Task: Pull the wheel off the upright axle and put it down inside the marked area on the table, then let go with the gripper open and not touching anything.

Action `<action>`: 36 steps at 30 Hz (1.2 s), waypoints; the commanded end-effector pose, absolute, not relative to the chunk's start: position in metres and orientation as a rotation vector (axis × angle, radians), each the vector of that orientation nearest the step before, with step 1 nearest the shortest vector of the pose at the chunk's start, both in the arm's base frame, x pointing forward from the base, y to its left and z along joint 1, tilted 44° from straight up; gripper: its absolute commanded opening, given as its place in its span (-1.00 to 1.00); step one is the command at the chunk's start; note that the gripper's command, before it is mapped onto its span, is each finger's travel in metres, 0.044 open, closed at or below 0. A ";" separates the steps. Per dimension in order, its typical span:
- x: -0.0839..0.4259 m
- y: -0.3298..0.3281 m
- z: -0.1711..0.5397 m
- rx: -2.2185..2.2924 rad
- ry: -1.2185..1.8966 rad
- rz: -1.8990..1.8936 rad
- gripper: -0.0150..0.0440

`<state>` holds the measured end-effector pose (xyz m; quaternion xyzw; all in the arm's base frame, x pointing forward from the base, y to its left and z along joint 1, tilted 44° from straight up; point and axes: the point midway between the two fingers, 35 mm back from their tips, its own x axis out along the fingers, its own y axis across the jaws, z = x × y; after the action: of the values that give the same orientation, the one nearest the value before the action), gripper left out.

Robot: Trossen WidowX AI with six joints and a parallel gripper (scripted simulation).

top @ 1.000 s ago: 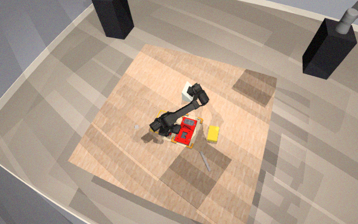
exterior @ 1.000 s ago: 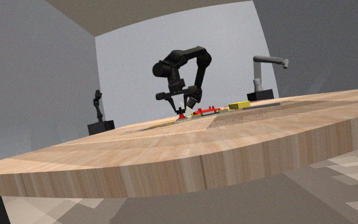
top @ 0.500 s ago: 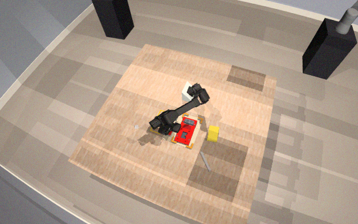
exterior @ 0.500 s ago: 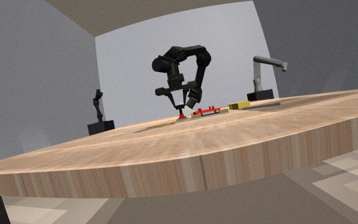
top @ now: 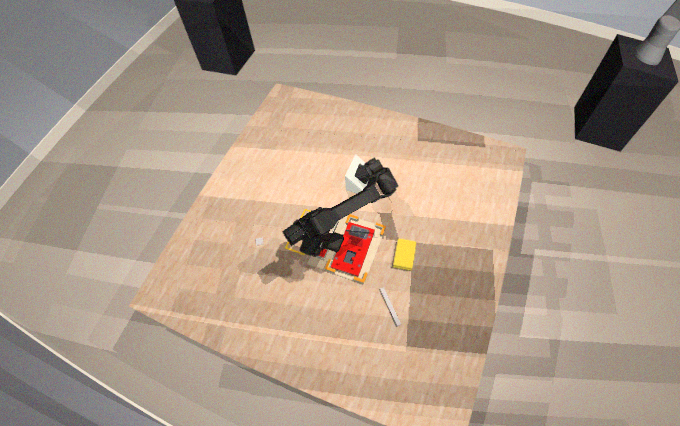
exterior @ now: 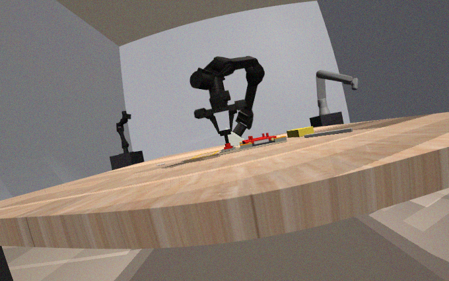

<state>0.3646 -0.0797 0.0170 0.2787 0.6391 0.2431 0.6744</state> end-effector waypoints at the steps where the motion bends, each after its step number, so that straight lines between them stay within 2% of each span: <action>1: 0.365 -0.082 0.018 0.618 1.437 0.547 -0.49; 26: 0.361 -0.107 0.047 0.619 1.439 0.547 -0.49; 36: 0.342 -0.130 0.018 0.621 1.442 0.539 -0.49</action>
<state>0.3525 -0.1200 0.0299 0.2739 0.6368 0.2405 0.6794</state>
